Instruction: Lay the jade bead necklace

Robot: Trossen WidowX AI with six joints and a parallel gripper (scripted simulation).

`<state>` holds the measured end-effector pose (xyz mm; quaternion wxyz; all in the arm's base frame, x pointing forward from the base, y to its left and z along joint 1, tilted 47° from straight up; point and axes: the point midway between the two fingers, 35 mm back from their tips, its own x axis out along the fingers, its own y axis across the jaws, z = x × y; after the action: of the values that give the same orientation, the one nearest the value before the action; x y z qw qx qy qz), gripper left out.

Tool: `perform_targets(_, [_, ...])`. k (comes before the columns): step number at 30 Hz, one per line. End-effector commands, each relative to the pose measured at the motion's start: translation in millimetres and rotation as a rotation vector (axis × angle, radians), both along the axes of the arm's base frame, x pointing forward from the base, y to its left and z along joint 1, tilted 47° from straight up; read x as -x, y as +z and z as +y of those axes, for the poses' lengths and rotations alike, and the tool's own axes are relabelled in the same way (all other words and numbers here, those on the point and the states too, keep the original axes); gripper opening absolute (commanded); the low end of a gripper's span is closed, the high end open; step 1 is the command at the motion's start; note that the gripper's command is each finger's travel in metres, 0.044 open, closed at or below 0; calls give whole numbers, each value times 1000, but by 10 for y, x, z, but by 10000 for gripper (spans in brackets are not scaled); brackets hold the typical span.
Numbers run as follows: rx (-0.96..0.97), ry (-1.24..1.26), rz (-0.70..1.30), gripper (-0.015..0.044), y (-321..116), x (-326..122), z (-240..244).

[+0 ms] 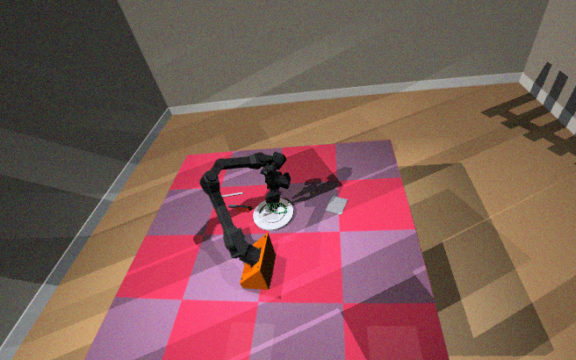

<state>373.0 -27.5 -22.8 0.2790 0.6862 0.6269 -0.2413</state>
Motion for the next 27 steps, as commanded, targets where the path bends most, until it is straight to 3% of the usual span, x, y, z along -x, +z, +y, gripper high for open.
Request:
perform_targets(1, [3, -12, 10, 120, -18, -10, 12])
perform_targets(27, [2, -12, 9, 120, -247, -45, 259])
